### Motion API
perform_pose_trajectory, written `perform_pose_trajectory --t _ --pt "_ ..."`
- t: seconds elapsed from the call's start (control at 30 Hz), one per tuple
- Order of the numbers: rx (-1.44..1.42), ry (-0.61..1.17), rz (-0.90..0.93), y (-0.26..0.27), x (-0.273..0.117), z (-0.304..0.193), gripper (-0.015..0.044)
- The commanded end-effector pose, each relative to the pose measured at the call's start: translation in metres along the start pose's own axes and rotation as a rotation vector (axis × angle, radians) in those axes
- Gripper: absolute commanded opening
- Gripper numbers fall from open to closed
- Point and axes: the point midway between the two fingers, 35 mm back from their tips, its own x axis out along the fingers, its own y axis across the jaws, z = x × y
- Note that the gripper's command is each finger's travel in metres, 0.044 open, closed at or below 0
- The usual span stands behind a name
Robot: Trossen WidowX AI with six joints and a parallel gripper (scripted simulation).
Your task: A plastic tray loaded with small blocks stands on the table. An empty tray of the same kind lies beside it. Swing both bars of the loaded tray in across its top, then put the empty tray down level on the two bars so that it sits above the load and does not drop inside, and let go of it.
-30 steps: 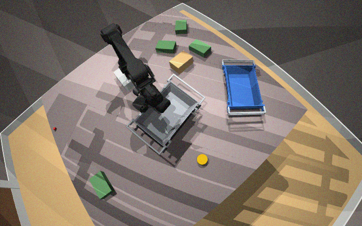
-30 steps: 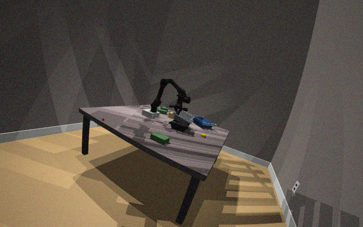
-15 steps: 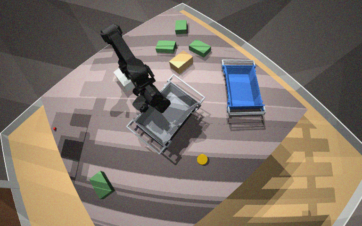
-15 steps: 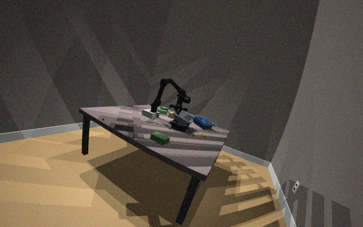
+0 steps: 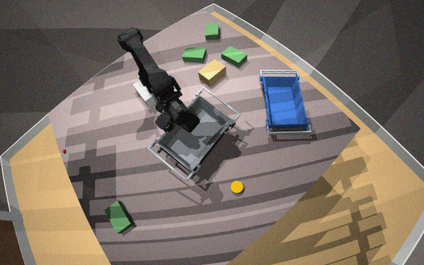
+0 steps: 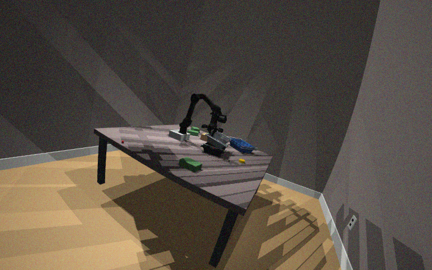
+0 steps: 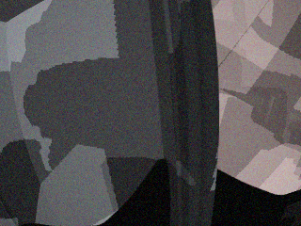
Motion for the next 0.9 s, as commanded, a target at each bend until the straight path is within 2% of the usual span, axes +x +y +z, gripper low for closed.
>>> perform_pose_trajectory --t 0.0,0.53,0.87 --pt "-0.003 -0.001 -0.029 -0.005 0.006 0.0 0.0" --pt "0.0 0.0 -0.001 0.0 0.0 0.0 0.0" --pt "-0.003 -0.001 -0.03 -0.008 0.014 0.0 0.0"
